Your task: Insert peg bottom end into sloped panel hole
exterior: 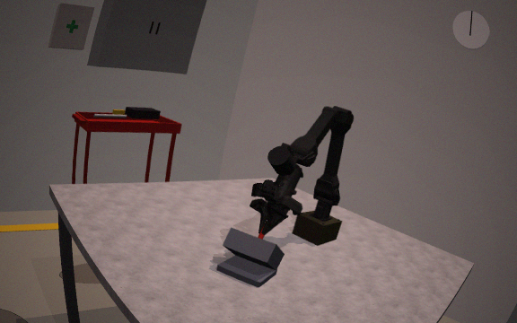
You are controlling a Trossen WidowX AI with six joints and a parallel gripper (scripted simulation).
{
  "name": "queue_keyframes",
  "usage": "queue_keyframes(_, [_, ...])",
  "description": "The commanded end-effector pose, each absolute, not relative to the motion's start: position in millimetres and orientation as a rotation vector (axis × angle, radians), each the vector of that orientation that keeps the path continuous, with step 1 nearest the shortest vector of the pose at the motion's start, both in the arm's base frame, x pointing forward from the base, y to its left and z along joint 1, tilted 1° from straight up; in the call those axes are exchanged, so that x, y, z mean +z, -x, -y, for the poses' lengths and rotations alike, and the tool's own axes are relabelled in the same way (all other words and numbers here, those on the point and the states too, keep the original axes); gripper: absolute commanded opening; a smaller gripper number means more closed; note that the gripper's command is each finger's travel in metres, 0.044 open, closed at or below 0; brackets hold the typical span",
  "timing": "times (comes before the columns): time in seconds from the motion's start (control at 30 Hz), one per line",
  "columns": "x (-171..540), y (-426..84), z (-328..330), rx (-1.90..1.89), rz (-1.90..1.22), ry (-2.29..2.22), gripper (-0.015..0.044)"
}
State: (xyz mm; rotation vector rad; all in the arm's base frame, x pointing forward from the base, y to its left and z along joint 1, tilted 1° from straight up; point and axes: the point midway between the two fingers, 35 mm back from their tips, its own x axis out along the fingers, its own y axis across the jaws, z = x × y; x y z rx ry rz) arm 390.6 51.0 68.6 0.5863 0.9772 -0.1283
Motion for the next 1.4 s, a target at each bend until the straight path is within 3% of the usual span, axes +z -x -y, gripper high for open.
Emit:
queue_keyframes(0.0, [66.2, -393.6, -51.5, -0.129, -0.975, -0.589, 0.0000])
queue_keyframes(0.73, [63.5, -394.1, -51.6, -0.127, -0.977, -0.586, 0.0000])
queue_keyframes(1.27, [65.6, -393.1, -51.2, -0.128, -0.977, -0.586, 0.0420])
queue_keyframes(1.37, [69.2, -391.3, -50.6, -0.128, -0.977, -0.586, 0.0440])
